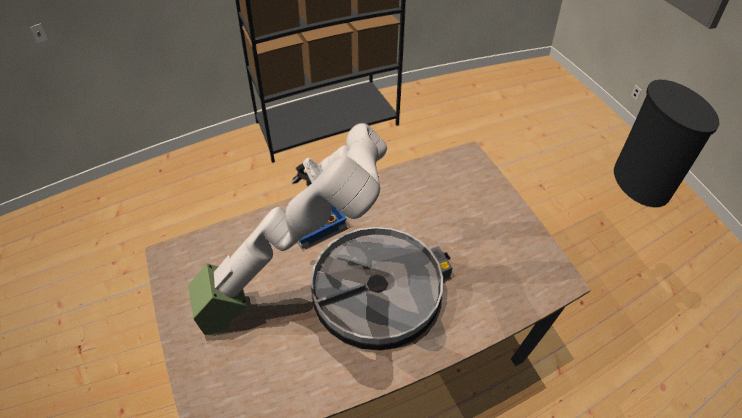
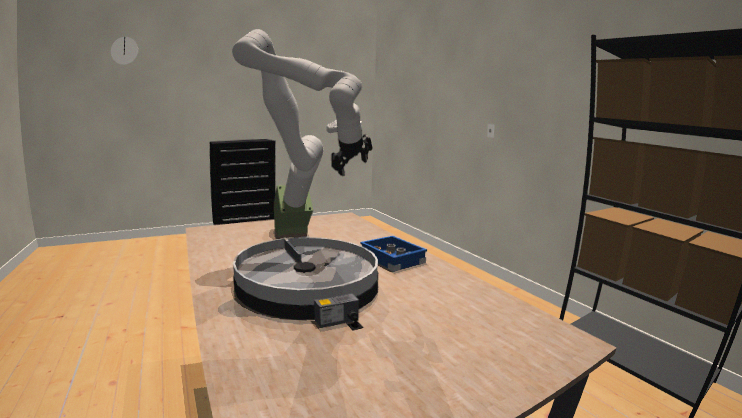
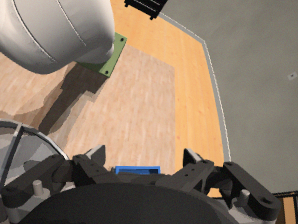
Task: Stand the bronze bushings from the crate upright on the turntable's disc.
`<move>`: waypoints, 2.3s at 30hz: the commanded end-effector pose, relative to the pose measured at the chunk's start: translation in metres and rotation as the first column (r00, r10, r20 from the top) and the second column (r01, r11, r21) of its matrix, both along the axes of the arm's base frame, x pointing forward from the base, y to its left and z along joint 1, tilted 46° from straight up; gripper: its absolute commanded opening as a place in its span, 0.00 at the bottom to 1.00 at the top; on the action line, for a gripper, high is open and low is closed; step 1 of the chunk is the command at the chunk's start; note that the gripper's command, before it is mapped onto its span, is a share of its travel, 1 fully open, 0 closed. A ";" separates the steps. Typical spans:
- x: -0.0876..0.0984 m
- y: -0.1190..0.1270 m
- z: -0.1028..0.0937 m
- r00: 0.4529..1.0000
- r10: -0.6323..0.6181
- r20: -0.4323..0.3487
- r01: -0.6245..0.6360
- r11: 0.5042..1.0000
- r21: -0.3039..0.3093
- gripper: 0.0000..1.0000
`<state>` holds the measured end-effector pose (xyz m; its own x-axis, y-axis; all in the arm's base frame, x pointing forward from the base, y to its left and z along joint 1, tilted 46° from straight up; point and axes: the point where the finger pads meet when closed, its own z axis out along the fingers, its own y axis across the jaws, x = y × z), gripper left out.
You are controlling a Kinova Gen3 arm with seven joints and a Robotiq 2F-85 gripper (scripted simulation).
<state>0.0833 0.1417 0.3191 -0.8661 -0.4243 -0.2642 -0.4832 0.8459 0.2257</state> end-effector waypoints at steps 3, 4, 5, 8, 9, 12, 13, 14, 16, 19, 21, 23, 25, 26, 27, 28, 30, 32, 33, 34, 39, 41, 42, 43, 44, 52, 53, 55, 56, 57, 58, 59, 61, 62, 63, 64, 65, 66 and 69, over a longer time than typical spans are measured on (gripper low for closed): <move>0.000 0.000 0.000 1.000 0.000 0.000 0.000 1.000 0.001 1.00; 0.000 0.000 0.000 1.000 0.000 0.000 0.000 1.000 0.001 1.00; 0.000 0.000 0.000 1.000 0.000 0.000 0.000 1.000 0.001 1.00; 0.000 0.000 0.000 1.000 0.000 0.000 0.000 1.000 0.001 1.00; 0.000 0.000 0.000 1.000 0.000 0.000 0.000 1.000 0.001 1.00; 0.000 0.000 0.000 1.000 0.000 0.000 0.000 1.000 0.001 1.00; 0.000 0.000 0.000 1.000 0.000 0.000 0.000 1.000 0.001 1.00; 0.000 0.000 0.000 1.000 0.000 0.000 0.000 1.000 0.001 1.00; 0.000 0.000 0.000 1.000 0.000 0.000 0.000 1.000 0.001 1.00; 0.000 0.000 0.000 1.000 -0.001 0.001 0.001 1.000 0.000 1.00; 0.002 0.000 -0.001 1.000 -0.008 0.008 0.008 1.000 -0.001 1.00; 0.005 0.000 -0.003 0.999 -0.025 0.025 0.025 1.000 -0.005 1.00; 0.011 -0.001 -0.005 0.997 -0.053 0.053 0.053 0.999 -0.010 1.00; 0.015 -0.001 -0.007 0.995 -0.071 0.072 0.072 0.997 -0.013 1.00; 0.019 -0.001 -0.009 0.991 -0.091 0.093 0.093 0.996 -0.016 1.00; 0.024 -0.002 -0.011 0.987 -0.112 0.118 0.115 0.993 -0.019 1.00; 0.035 -0.003 -0.016 0.972 -0.159 0.173 0.165 0.986 -0.021 1.00; 0.048 -0.005 -0.020 0.950 -0.206 0.235 0.217 0.976 -0.020 1.00; 0.048 -0.005 -0.020 0.950 -0.206 0.235 0.217 0.976 -0.020 1.00; 0.048 -0.005 -0.020 0.950 -0.206 0.235 0.217 0.976 -0.020 1.00; 0.060 -0.007 -0.024 0.921 -0.249 0.299 0.265 0.964 -0.015 1.00; 0.067 -0.008 -0.026 0.906 -0.267 0.329 0.287 0.958 -0.011 1.00; 0.067 -0.008 -0.026 0.906 -0.267 0.329 0.287 0.958 -0.011 1.00; 0.067 -0.008 -0.026 0.906 -0.267 0.329 0.287 0.958 -0.011 1.00; 0.067 -0.008 -0.026 0.906 -0.267 0.329 0.287 0.958 -0.011 1.00; 0.073 -0.009 -0.027 0.889 -0.284 0.359 0.307 0.952 -0.007 1.00; 0.073 -0.009 -0.027 0.889 -0.284 0.359 0.307 0.952 -0.007 1.00; 0.073 -0.009 -0.027 0.889 -0.284 0.359 0.307 0.952 -0.007 1.00; 0.078 -0.010 -0.029 0.872 -0.298 0.387 0.325 0.946 -0.002 1.00; 0.078 -0.010 -0.029 0.872 -0.298 0.387 0.325 0.946 -0.002 1.00; 0.078 -0.010 -0.029 0.872 -0.298 0.387 0.325 0.946 -0.002 1.00; 0.078 -0.010 -0.029 0.872 -0.298 0.387 0.325 0.946 -0.002 1.00; 0.078 -0.010 -0.029 0.872 -0.298 0.387 0.325 0.946 -0.002 1.00; 0.078 -0.010 -0.029 0.872 -0.298 0.387 0.325 0.946 -0.002 1.00; 0.083 -0.011 -0.031 0.856 -0.311 0.413 0.340 0.940 0.002 1.00; 0.083 -0.011 -0.031 0.856 -0.311 0.413 0.340 0.940 0.002 1.00; 0.083 -0.011 -0.031 0.856 -0.311 0.413 0.340 0.940 0.002 1.00; 0.083 -0.011 -0.031 0.856 -0.311 0.413 0.340 0.940 0.002 1.00; 0.083 -0.011 -0.031 0.856 -0.311 0.413 0.340 0.940 0.002 1.00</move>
<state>0.1663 0.1312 0.2888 -0.7820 -0.1682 -0.6001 -0.2166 0.9762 0.0087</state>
